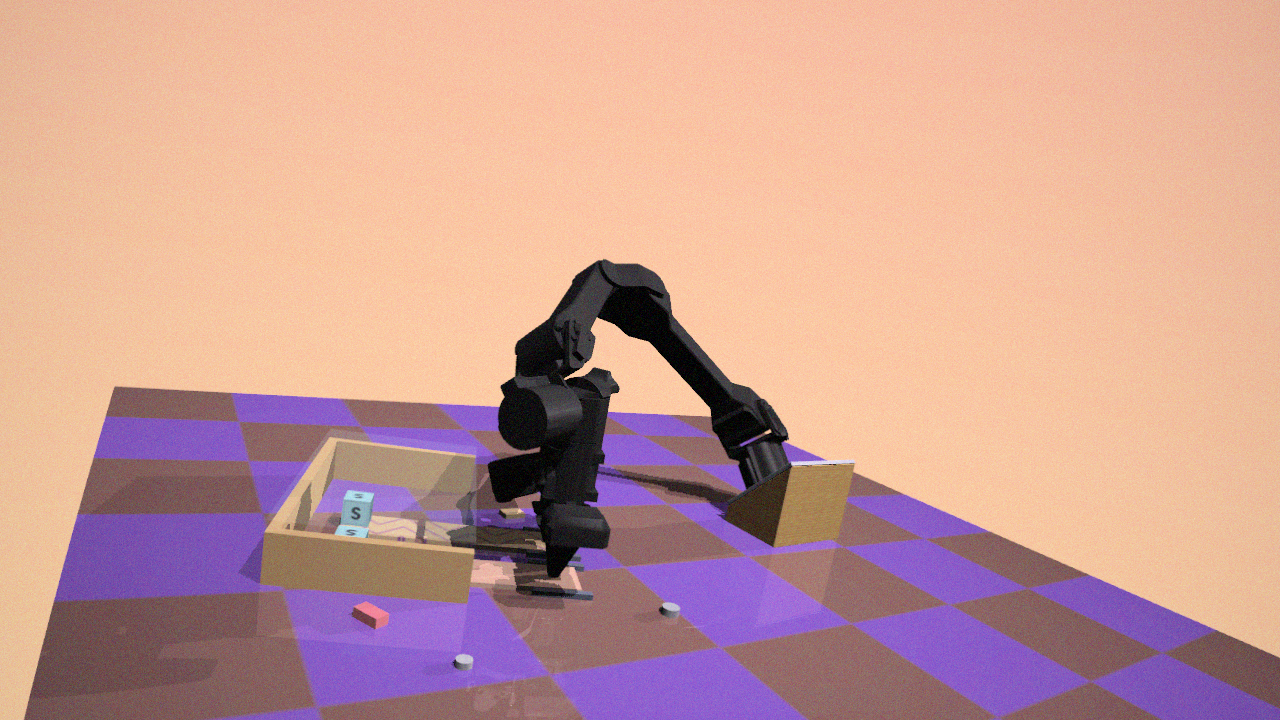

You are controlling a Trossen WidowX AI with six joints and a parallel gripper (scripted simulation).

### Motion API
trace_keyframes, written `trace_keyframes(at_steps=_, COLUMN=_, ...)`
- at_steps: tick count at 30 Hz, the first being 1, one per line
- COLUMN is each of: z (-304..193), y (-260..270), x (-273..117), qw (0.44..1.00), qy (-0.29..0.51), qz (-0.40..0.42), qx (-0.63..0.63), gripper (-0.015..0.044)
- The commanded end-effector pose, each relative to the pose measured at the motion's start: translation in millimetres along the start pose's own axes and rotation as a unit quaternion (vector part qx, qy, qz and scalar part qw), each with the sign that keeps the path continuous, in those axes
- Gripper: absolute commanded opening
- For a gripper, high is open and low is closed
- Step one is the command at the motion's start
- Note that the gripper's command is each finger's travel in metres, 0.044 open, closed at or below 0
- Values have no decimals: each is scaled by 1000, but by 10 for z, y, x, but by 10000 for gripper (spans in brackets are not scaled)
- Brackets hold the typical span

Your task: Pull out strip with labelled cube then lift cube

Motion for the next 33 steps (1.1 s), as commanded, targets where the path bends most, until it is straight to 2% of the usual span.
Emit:
trace_keyframes(at_steps=1, z=3, y=4, x=15, qw=1000, qy=-1, qz=-1, qx=-2, gripper=0)
trace_keyframes(at_steps=33, z=-127, y=29, x=38, qw=1000, qy=-1, qz=-1, qx=-2, gripper=0)
Point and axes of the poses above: the point midway between the two fingers, 35 mm back from their tips, its own x axis out along the fingers, its own y axis across the jaws, z = x × y, the point moved 5 cm from there along -x, back along the fingers, and after that the axes turned 8 degrees about -x, right-handed, at the moved point
